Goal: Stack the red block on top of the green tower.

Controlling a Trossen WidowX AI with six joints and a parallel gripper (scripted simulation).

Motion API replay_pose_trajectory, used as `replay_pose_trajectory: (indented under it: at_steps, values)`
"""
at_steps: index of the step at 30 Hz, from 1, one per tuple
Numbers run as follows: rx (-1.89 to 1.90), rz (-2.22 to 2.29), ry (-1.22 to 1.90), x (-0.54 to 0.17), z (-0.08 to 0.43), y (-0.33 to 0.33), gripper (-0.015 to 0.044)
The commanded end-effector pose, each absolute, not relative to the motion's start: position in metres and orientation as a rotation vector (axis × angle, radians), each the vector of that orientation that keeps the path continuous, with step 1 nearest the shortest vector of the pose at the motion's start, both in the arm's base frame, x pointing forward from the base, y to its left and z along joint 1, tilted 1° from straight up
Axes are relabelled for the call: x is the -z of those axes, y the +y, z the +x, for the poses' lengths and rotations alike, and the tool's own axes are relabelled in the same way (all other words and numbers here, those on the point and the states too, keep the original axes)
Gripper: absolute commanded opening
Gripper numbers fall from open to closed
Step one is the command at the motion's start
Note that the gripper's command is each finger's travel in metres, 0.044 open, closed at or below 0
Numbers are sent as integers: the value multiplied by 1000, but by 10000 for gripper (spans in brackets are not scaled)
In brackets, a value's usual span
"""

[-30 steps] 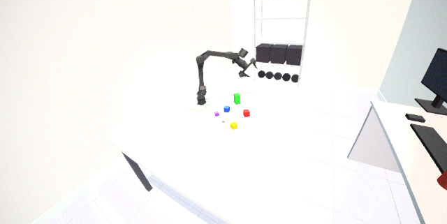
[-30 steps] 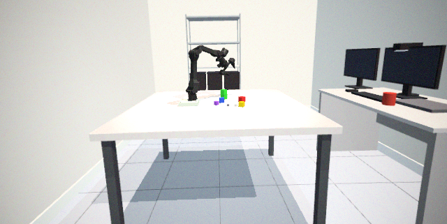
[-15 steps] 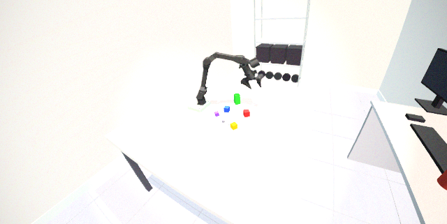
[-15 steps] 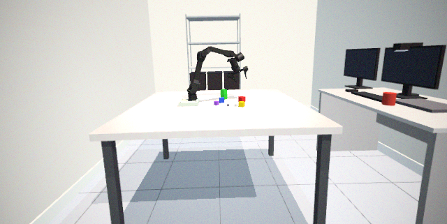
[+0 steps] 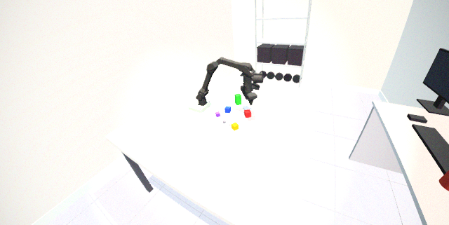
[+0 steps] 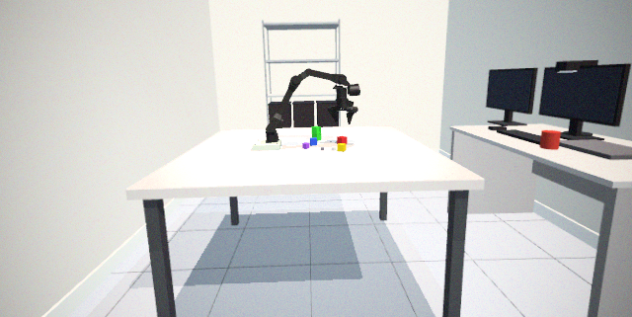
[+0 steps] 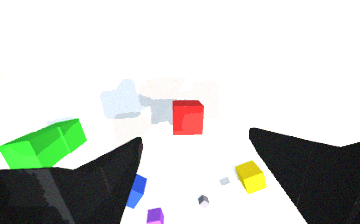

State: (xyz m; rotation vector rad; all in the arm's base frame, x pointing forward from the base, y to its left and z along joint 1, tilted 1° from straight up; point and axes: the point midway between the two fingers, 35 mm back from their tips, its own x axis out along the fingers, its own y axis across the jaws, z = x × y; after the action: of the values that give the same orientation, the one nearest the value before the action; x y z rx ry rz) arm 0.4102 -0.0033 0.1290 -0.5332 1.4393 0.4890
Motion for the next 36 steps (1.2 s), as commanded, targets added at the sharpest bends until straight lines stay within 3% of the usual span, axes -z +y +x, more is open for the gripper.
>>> replay_pose_trajectory:
  at_steps: [1, 36]
  values:
    - [-447, -453, 1494, -127, 406, -15, 440]
    - [-448, -453, 1494, -54, 406, -10, 440]
